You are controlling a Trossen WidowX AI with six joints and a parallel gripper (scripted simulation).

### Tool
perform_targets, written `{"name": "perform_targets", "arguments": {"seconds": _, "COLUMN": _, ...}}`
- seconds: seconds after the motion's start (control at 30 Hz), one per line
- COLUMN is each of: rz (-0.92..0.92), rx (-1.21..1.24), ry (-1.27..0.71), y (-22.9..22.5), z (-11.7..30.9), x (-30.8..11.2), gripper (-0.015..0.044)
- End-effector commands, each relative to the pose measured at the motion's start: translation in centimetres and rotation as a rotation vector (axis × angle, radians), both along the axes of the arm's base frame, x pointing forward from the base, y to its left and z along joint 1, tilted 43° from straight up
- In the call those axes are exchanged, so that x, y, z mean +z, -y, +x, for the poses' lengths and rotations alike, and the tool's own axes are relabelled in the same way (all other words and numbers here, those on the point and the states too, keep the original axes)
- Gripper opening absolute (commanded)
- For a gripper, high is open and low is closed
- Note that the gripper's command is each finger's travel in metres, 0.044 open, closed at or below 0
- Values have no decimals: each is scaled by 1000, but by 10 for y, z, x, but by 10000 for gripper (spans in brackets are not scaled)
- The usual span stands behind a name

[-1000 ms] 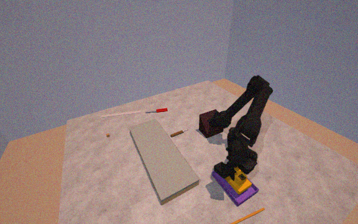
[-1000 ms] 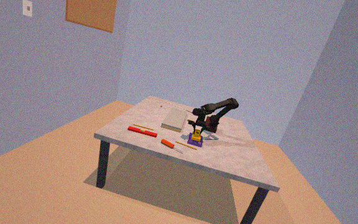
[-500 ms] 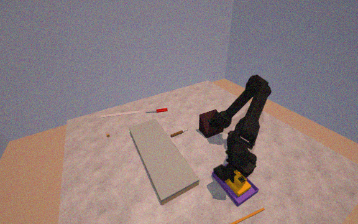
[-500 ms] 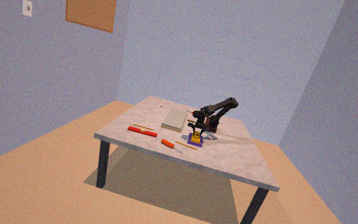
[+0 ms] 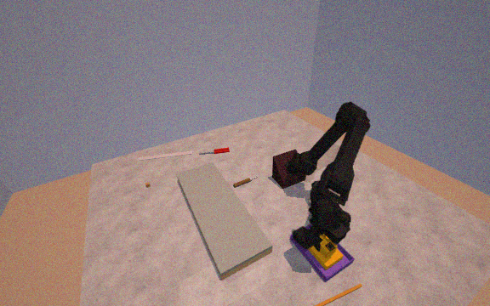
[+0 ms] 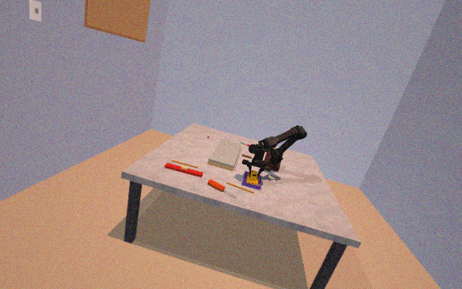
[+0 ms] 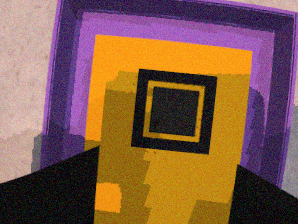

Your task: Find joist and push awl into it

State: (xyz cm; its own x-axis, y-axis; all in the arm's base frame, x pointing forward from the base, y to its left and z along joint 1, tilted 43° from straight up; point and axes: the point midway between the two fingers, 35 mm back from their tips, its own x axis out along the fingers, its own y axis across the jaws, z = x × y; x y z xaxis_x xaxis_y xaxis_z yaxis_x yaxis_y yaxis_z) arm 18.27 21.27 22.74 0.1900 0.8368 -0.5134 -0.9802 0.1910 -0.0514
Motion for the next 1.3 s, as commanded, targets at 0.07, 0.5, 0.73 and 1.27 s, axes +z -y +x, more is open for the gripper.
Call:
{"name": "perform_targets", "arguments": {"seconds": 0.07, "rz": 0, "rx": 1, "ry": 1, "y": 0, "z": 0, "x": 0, "gripper": 315}}
{"name": "perform_targets", "arguments": {"seconds": 0.5, "rz": -20, "rx": -5, "ry": -9, "y": 53, "z": -8, "x": 53, "gripper": 440}}
{"name": "perform_targets", "arguments": {"seconds": 0.73, "rz": -83, "rx": -235, "ry": -194, "y": 91, "z": 55, "x": 9, "gripper": 440}}
{"name": "perform_targets", "arguments": {"seconds": 1.27, "rz": -106, "rx": -768, "ry": -849, "y": 260, "z": 102, "x": -157, "gripper": 440}}
